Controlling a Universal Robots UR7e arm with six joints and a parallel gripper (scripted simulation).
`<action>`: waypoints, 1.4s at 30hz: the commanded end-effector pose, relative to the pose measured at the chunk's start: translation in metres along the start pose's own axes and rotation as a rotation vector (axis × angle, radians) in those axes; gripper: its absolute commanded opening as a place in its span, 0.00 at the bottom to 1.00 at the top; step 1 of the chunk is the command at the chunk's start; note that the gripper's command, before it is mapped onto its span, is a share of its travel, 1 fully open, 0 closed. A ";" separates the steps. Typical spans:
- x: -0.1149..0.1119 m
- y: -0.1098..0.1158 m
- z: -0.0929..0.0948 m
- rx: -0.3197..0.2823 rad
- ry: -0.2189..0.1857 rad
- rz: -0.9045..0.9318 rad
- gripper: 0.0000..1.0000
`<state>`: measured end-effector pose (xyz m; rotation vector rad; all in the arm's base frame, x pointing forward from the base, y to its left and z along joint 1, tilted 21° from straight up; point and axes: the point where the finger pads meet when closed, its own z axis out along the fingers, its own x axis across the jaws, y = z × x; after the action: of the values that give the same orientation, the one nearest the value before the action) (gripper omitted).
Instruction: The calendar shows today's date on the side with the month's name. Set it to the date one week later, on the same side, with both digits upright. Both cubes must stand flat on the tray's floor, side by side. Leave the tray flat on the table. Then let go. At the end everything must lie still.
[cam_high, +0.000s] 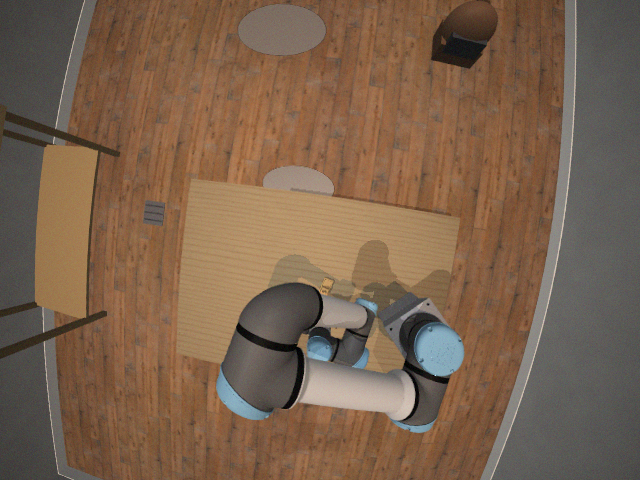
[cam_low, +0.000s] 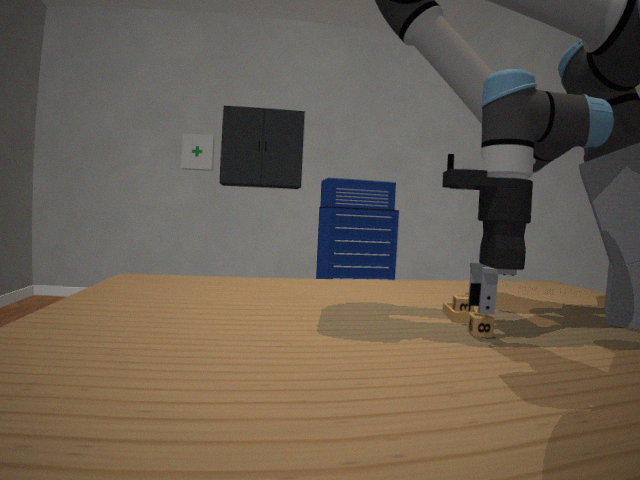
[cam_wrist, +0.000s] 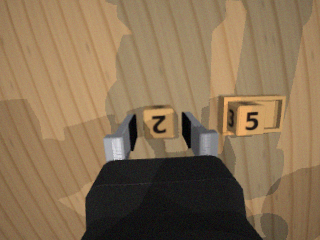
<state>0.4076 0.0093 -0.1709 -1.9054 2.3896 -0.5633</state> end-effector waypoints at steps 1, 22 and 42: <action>0.000 0.002 -0.023 -0.002 0.000 -0.001 0.87; -0.001 0.002 -0.062 -0.002 0.000 -0.001 0.87; 0.000 0.000 -0.062 -0.001 0.000 0.000 1.00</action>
<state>0.3924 0.0251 -0.1141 -1.9054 2.3909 -0.5616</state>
